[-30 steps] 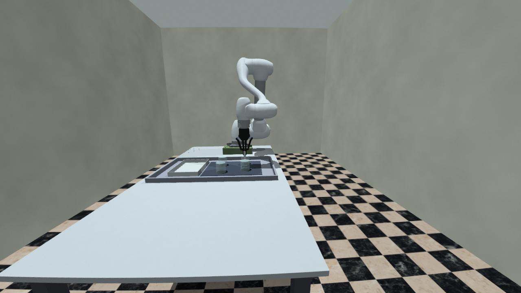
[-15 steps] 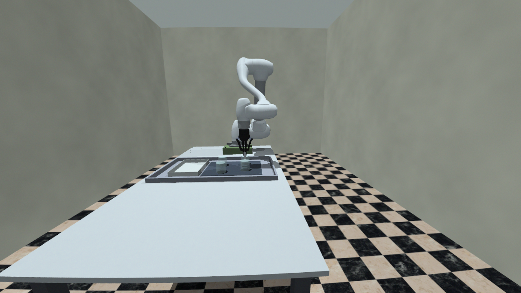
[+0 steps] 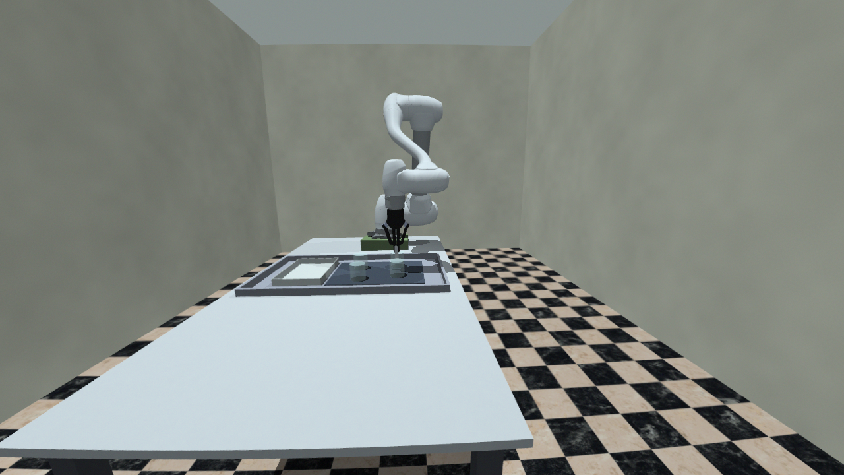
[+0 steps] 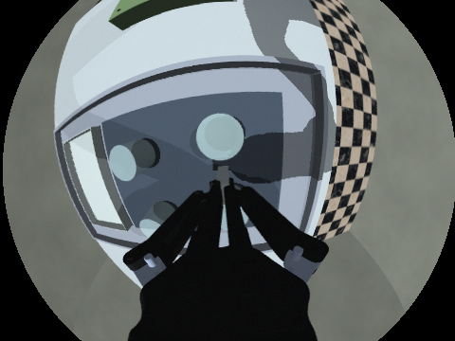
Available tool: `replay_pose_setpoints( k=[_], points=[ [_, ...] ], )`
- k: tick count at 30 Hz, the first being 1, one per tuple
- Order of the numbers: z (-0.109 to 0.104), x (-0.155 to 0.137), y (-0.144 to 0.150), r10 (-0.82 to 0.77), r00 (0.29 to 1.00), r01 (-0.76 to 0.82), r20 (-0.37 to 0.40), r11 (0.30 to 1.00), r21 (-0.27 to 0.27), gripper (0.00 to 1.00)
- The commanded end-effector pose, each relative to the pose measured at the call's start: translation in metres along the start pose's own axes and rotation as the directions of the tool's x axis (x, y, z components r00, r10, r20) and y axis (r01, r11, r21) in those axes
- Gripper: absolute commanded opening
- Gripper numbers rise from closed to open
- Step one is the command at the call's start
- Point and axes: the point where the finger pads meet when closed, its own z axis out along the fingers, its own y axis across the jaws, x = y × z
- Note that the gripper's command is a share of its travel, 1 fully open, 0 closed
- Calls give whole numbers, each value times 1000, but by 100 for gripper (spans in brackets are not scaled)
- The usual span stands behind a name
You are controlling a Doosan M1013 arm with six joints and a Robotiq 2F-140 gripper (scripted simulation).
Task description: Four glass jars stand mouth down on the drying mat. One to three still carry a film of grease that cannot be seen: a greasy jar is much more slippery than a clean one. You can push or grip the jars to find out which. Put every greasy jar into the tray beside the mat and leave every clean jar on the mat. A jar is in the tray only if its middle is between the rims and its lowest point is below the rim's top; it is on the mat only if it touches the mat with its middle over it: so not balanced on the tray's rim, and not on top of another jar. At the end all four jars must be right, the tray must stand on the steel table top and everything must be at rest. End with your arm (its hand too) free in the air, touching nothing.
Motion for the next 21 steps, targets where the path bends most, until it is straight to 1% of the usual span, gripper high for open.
replay_pose_setpoints(
  k=[1, 21],
  points=[
    [0, 0, 0, 0, 1000, 0, 0, 1000, 0, 0],
    [0, 3, 0, 0, 1000, 0, 0, 1000, 0, 0]
  ],
)
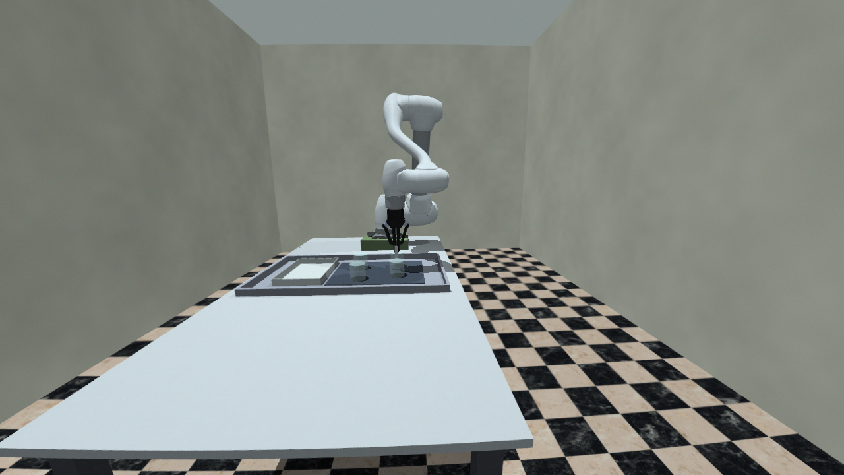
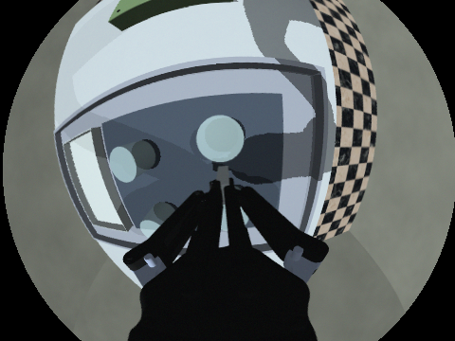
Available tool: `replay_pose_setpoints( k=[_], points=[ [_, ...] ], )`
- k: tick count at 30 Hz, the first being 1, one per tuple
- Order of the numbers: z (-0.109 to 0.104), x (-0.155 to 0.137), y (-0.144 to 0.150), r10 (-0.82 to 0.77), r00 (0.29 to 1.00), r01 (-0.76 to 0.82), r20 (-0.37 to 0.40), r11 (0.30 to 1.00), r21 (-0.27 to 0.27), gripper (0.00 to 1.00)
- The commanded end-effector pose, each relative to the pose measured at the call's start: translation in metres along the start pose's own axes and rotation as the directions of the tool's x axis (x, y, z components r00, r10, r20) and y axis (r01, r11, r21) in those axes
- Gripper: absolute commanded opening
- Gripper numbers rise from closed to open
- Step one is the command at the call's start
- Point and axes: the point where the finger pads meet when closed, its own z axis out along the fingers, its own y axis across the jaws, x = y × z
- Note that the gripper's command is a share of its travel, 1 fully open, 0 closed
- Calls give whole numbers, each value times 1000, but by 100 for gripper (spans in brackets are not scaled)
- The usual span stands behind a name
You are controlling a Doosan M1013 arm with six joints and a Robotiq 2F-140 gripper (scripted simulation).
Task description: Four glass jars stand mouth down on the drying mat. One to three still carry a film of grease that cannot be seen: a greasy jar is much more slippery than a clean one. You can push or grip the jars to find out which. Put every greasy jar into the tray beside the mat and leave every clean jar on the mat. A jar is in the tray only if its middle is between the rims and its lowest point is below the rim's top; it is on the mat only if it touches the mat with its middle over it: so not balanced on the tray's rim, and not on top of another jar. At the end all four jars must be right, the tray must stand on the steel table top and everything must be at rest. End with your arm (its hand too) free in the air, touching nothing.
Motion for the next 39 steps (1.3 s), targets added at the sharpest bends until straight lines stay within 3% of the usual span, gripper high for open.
replay_pose_setpoints(
  k=[1, 39],
  points=[
    [0, 0, 0, 0, 1000, 0, 0, 1000, 0, 0],
    [0, 5, 0, 0, 1000, 0, 0, 1000, 0, 0]
  ],
)
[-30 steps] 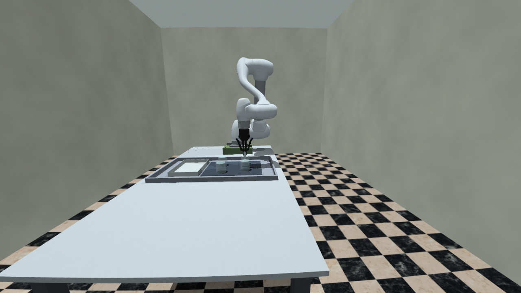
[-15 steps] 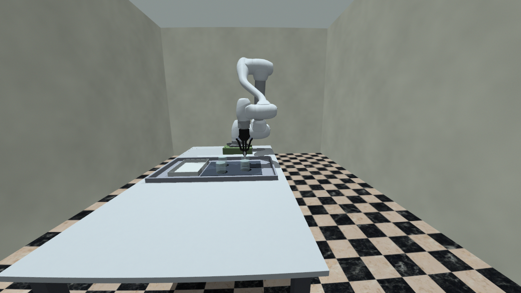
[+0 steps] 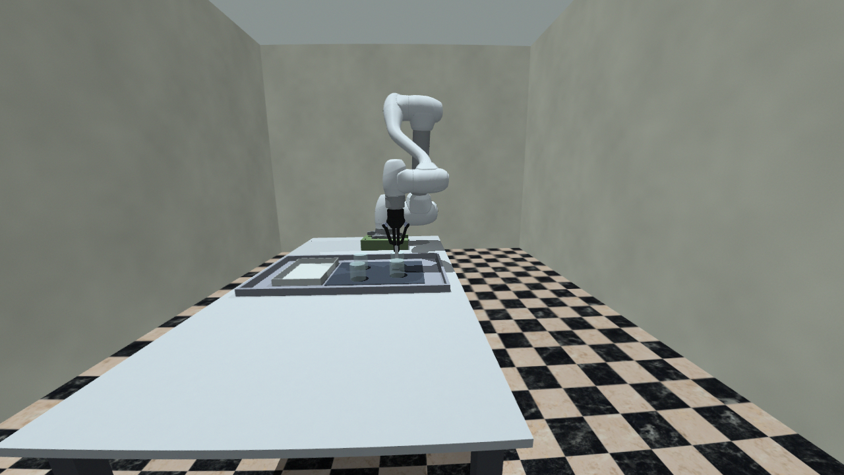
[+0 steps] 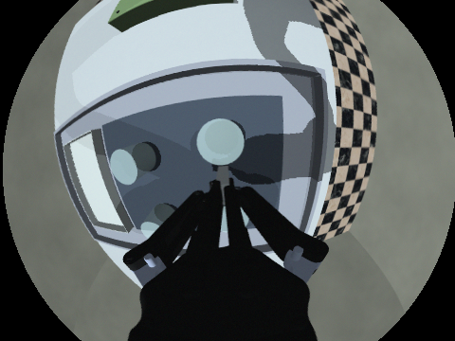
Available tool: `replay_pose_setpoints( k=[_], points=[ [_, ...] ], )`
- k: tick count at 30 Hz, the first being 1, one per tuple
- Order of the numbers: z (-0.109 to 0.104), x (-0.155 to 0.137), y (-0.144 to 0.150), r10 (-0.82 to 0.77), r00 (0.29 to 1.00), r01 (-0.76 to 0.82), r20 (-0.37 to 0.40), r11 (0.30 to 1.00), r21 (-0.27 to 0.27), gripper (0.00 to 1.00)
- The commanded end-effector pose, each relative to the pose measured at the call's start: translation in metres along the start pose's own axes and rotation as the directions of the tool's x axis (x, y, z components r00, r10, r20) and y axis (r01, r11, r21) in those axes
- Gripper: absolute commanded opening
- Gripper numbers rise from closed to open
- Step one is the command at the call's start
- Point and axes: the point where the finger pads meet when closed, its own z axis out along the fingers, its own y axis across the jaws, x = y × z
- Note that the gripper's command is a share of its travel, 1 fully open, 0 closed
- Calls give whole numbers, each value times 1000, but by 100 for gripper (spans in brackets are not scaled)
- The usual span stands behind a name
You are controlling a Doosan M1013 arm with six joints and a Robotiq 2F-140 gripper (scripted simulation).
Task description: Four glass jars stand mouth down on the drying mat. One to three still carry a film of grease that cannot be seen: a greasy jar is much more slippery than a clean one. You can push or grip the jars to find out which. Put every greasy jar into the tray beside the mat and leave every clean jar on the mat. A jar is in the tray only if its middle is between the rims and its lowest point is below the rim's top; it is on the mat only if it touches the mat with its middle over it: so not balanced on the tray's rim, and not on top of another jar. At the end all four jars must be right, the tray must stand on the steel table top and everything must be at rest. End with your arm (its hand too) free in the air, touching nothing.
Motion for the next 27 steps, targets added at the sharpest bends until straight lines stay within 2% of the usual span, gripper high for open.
replay_pose_setpoints(
  k=[1, 27],
  points=[
    [0, 0, 0, 0, 1000, 0, 0, 1000, 0, 0],
    [0, 4, 0, 0, 1000, 0, 0, 1000, 0, 0]
  ],
)
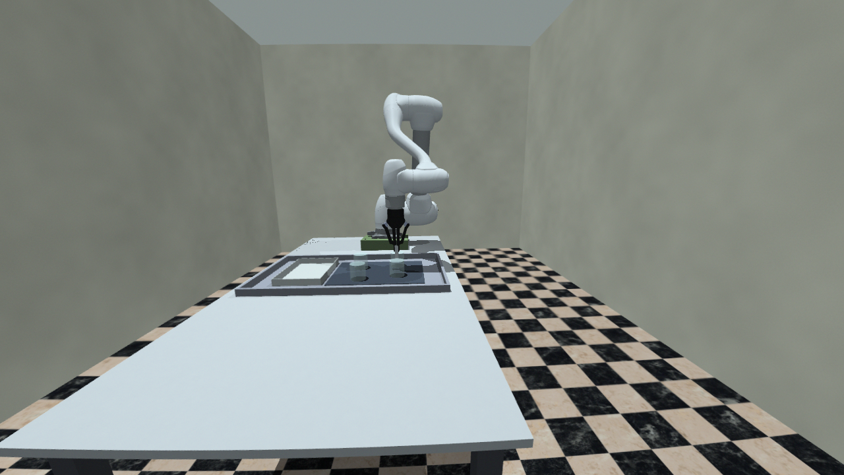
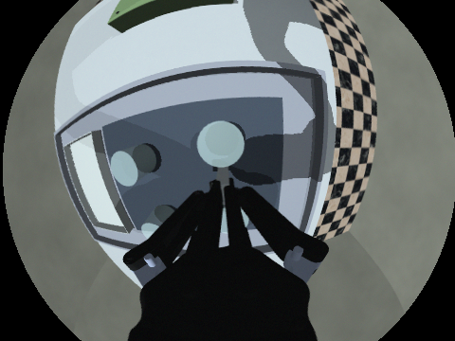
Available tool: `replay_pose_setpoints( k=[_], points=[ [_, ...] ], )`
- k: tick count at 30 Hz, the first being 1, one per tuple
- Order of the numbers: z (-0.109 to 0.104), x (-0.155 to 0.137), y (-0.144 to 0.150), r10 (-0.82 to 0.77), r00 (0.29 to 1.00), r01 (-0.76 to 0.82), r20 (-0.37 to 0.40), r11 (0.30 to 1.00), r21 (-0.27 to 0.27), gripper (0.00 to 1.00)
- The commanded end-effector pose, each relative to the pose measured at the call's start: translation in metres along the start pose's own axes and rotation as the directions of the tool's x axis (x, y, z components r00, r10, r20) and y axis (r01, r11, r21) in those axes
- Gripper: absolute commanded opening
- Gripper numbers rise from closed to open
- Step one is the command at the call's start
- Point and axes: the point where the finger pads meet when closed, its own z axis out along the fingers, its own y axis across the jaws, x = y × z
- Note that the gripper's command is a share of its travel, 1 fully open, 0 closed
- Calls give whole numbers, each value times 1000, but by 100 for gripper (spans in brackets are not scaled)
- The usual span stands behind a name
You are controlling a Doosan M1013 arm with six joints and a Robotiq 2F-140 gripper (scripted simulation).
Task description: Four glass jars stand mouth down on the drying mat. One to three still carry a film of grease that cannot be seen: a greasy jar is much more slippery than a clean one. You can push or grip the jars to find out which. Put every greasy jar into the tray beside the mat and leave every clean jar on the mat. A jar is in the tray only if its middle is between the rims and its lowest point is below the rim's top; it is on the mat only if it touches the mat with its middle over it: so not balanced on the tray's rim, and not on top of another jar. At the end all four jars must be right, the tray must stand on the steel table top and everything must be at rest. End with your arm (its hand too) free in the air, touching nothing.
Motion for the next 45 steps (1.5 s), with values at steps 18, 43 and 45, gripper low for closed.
replay_pose_setpoints(
  k=[18, 43, 45],
  points=[
    [0, 2, 0, 0, 1000, 0, 0, 1000, 0, 0],
    [-1, 5, 0, 0, 1000, 0, 0, 1000, 0, 0],
    [-1, 6, 0, 0, 1000, 0, 0, 1000, 0, 0]
  ],
)
